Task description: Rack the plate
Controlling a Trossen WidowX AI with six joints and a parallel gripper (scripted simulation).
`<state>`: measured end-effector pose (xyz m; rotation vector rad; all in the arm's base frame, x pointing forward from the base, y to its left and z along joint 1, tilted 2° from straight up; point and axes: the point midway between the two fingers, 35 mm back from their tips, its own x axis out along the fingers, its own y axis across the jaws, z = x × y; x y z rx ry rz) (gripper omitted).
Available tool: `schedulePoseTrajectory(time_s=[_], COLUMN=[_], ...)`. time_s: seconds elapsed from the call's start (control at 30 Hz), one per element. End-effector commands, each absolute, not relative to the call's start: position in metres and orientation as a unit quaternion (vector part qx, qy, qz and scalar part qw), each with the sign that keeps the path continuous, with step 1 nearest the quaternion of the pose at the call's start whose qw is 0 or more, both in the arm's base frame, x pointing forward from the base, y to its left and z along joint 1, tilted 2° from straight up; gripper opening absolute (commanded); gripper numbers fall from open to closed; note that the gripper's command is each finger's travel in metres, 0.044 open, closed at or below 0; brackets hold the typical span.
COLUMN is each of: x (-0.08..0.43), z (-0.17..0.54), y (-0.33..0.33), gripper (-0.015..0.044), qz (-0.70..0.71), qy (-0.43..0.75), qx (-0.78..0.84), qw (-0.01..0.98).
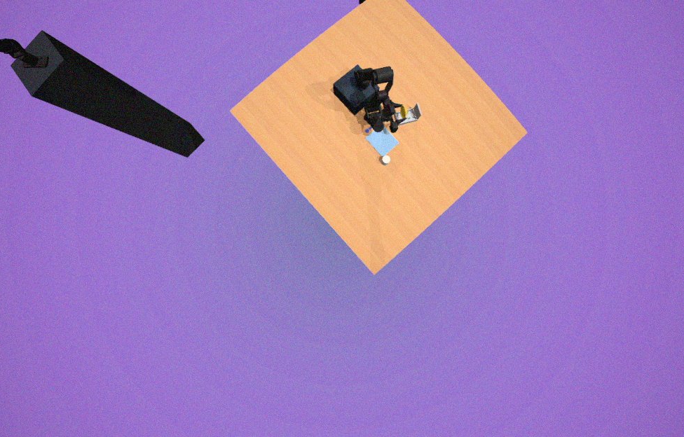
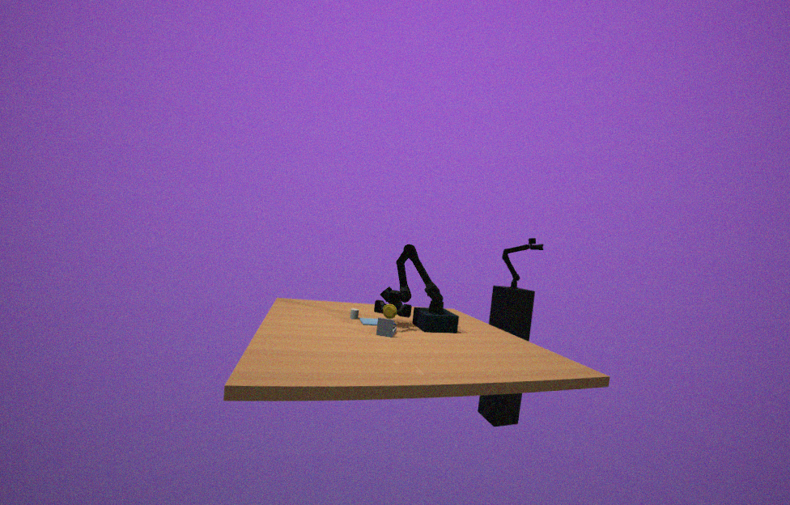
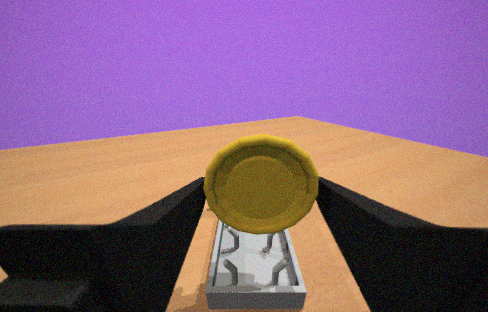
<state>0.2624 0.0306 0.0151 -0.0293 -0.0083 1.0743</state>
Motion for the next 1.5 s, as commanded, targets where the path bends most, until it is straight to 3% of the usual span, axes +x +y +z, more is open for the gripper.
schedulePoseTrajectory(time_s=[0.0,1.17,1.47], x=[0.263,0.265,0.265], z=[0.008,-0.024,-0.024], y=[0.033,0.042,0.042], gripper=[0.0,0.0,0.0236], qz=[0.514,0.517,0.517], qy=[-0.002,0.003,0.003], qx=[-0.015,-0.022,-0.023], qw=[0.858,0.856,0.855])
